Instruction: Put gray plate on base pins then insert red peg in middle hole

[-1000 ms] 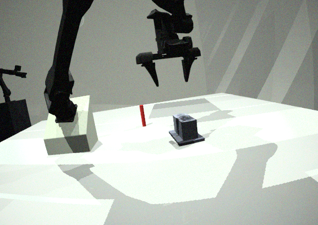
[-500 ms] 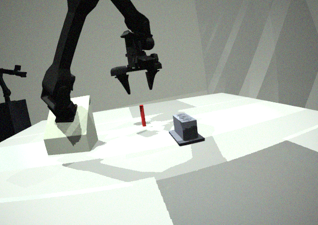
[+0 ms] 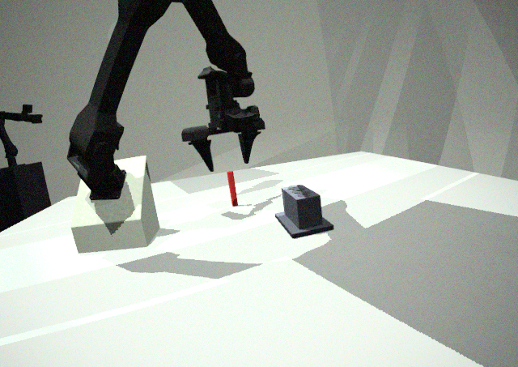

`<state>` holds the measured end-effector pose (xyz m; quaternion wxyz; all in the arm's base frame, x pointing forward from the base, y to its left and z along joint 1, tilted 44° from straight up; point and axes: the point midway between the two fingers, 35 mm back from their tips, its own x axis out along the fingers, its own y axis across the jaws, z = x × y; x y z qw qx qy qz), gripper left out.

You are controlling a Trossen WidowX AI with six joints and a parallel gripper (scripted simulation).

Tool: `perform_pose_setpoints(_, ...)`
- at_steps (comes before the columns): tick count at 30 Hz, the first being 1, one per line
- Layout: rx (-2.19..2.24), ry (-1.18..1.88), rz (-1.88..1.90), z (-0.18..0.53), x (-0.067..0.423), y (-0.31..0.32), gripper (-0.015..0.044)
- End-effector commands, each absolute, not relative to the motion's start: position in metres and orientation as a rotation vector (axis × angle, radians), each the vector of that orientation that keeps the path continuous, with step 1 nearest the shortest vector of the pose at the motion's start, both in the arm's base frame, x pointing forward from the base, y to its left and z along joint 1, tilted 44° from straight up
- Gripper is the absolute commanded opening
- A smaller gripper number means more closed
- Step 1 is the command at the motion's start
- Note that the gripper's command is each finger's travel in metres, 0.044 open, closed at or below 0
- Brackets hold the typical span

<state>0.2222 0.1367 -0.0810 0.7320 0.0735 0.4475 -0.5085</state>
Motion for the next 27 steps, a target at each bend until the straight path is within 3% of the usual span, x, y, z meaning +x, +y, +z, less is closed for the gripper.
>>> perform_pose_setpoints(1,0.152,0.981,-1.117,-0.086,0.223,0.132,0.044)
perform_pose_setpoints(27,0.151,0.98,-1.118,-0.116,0.225,0.103,0.044)
